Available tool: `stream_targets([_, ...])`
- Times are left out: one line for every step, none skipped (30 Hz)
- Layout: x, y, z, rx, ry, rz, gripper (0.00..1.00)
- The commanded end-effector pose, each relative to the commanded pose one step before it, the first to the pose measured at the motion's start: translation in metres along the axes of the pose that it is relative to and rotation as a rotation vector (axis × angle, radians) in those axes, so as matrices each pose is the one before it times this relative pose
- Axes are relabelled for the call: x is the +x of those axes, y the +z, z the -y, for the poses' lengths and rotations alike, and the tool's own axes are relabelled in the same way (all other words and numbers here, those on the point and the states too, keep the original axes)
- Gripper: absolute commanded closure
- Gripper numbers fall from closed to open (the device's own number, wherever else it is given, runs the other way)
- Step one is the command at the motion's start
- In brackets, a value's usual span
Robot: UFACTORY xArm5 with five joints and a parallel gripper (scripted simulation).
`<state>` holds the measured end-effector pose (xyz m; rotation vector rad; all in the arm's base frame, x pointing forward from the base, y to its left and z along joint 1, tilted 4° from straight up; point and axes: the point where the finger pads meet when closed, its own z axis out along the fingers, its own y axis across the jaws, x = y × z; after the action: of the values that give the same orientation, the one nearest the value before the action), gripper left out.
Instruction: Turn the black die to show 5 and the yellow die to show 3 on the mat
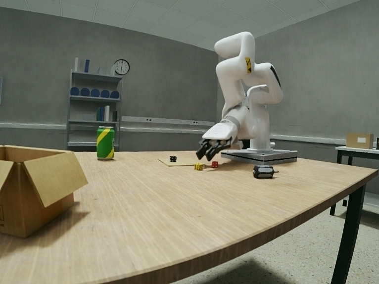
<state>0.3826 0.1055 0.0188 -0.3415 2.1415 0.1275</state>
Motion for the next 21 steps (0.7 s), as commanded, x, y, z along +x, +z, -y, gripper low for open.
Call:
stream_targets([-0.00086, -0.00783, -0.00029, -0.00062, -0.00001, 0.00179, 0.64])
stream_targets([-0.00004, -0.00003, 0.0, -0.00001, 0.0, 0.0, 0.64])
stream_targets([-0.00025, -0.00017, -0.00001, -0.00004, 0.0, 0.0, 0.64])
stream_targets([-0.00062, -0.00042, -0.00002, -0.0001, 0.0, 0.0, 0.64])
stream_targets([-0.00109, -0.00075, -0.00003, -0.00017, 0.0, 0.0, 0.64])
stream_targets([-0.0016, -0.00113, -0.00005, -0.00026, 0.0, 0.0, 0.64])
stream_targets([0.0, 0.0, 0.0, 0.0, 0.0, 0.0, 0.64])
stream_targets([0.0, 0.0, 0.0, 0.0, 0.0, 0.0, 0.64])
stream_targets([-0.00214, -0.00148, -0.00006, -0.00034, 0.0, 0.00001, 0.64])
stream_targets([-0.00264, -0.00184, -0.00008, -0.00042, 0.0, 0.00001, 0.64])
stream_targets([-0.00307, -0.00215, -0.00009, -0.00049, 0.0, 0.00001, 0.64])
stream_targets([-0.00343, -0.00238, -0.0001, -0.00055, 0.0, 0.00001, 0.64])
stream_targets([-0.00368, -0.00256, -0.00011, -0.00059, 0.0, 0.00001, 0.64])
stream_targets([-0.00381, -0.00266, -0.00012, -0.00061, 0.0, 0.00001, 0.64])
stream_targets([-0.00384, -0.00268, -0.00012, -0.00061, 0.0, 0.00001, 0.64])
stream_targets([-0.00377, -0.00262, -0.00012, -0.0006, 0.0, 0.00001, 0.64])
stream_targets([-0.00359, -0.0025, -0.00011, -0.00057, 0.0, 0.00001, 0.64])
stream_targets([-0.00333, -0.00232, -0.00011, -0.00053, 0.0, 0.00001, 0.64])
stream_targets([-0.003, -0.00208, -0.0001, -0.00048, 0.0, 0.00001, 0.64])
stream_targets([-0.0026, -0.00182, -0.00009, -0.00042, 0.0, 0.0, 0.64])
stream_targets([-0.00218, -0.00152, -0.00007, -0.00035, 0.0, 0.0, 0.64])
